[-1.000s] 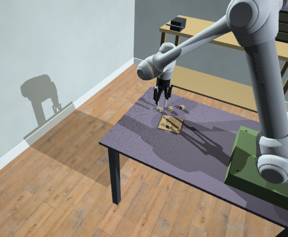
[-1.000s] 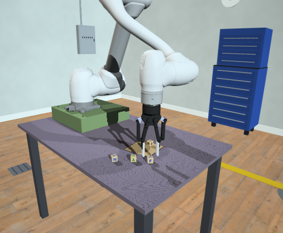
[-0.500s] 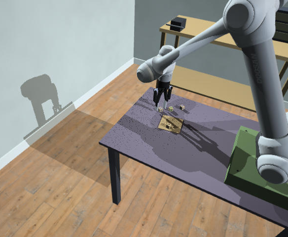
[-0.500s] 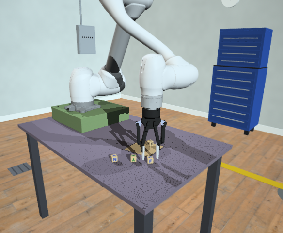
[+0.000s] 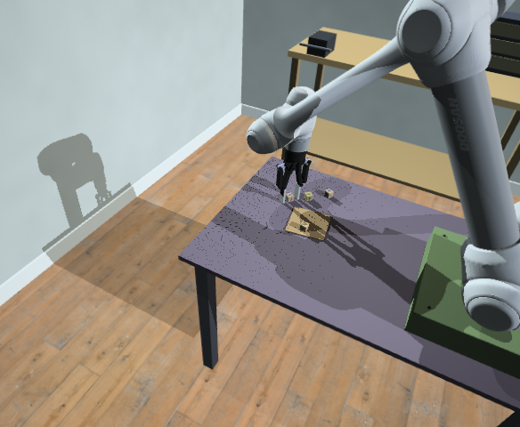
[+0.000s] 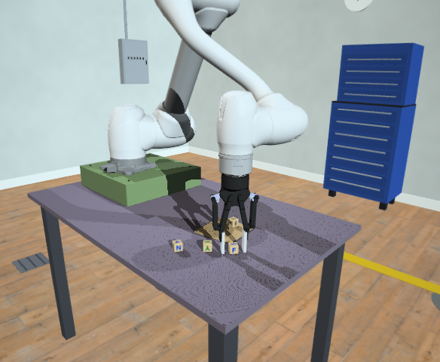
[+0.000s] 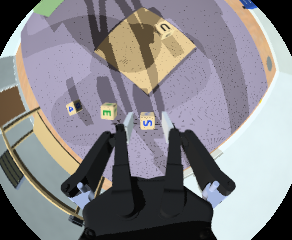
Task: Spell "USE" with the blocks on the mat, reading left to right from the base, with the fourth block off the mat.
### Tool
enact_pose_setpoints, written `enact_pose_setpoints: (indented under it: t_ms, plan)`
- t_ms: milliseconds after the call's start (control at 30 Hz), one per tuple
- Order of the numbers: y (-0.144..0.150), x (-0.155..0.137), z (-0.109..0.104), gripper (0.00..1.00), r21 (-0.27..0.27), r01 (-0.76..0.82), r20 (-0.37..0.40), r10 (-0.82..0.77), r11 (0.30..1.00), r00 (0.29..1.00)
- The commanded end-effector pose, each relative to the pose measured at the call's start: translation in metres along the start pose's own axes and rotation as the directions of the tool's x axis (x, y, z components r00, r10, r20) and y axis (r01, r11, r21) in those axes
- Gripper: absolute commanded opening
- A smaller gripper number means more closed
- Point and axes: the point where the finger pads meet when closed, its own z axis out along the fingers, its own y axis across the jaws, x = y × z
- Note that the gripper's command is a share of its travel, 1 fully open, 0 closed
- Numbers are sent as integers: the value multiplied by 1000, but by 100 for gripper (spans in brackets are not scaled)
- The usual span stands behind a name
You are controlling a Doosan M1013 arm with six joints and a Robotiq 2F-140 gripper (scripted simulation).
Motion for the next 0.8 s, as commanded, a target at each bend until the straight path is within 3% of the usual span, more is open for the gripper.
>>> enact_pose_setpoints:
  t_ms: [0, 200, 233, 767]
  plan:
    - [0, 0, 0, 37, 0, 0, 0, 0, 1000, 1000]
    - [0, 0, 0, 37, 0, 0, 0, 0, 1000, 1000]
    - [0, 0, 0, 25, 0, 0, 0, 0, 1000, 1000]
    - [0, 0, 0, 25, 0, 0, 0, 0, 1000, 1000]
